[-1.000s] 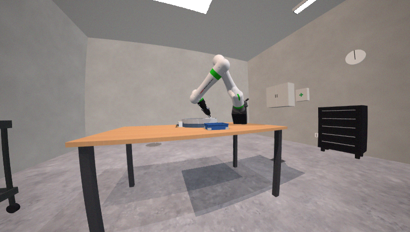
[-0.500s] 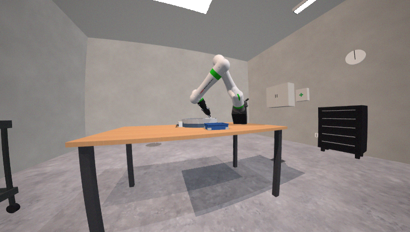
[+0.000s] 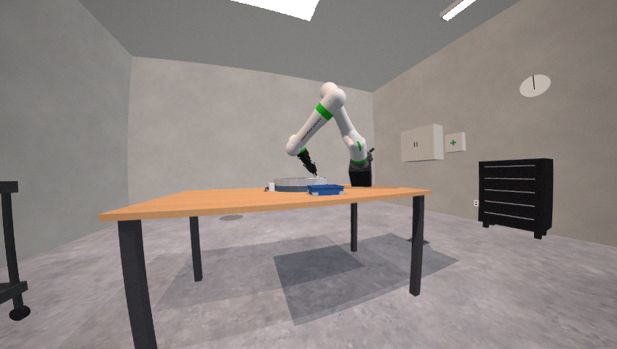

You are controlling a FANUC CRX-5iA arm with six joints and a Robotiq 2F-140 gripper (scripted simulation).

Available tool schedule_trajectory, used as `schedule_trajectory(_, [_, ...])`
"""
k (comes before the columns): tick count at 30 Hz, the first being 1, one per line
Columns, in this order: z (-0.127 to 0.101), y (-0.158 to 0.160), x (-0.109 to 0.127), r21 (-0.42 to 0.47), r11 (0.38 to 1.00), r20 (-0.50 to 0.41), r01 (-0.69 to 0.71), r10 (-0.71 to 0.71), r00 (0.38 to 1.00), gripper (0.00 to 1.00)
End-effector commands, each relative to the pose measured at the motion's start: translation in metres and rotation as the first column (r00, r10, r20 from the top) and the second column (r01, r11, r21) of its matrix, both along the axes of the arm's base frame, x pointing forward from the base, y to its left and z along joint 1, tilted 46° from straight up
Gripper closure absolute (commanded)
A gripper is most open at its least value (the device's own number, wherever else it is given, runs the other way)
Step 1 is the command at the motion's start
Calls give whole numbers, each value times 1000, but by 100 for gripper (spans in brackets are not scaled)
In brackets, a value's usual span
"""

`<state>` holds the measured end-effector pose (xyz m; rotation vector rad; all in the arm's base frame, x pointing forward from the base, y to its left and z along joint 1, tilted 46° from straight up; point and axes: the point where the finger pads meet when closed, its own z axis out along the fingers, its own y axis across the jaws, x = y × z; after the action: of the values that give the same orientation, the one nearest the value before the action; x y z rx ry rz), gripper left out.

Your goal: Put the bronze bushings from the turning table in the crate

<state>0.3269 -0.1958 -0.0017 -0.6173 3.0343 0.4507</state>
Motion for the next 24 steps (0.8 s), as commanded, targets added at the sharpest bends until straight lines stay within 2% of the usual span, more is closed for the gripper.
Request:
schedule_trajectory(1, [0,1,0,1,1000,-1,0,0,1000,100])
schedule_trajectory(10, [4,-2,-4,1,1000,-1,0,0,1000,100])
schedule_trajectory(24, [39,-26,-31,1,1000,-1,0,0,1000,100])
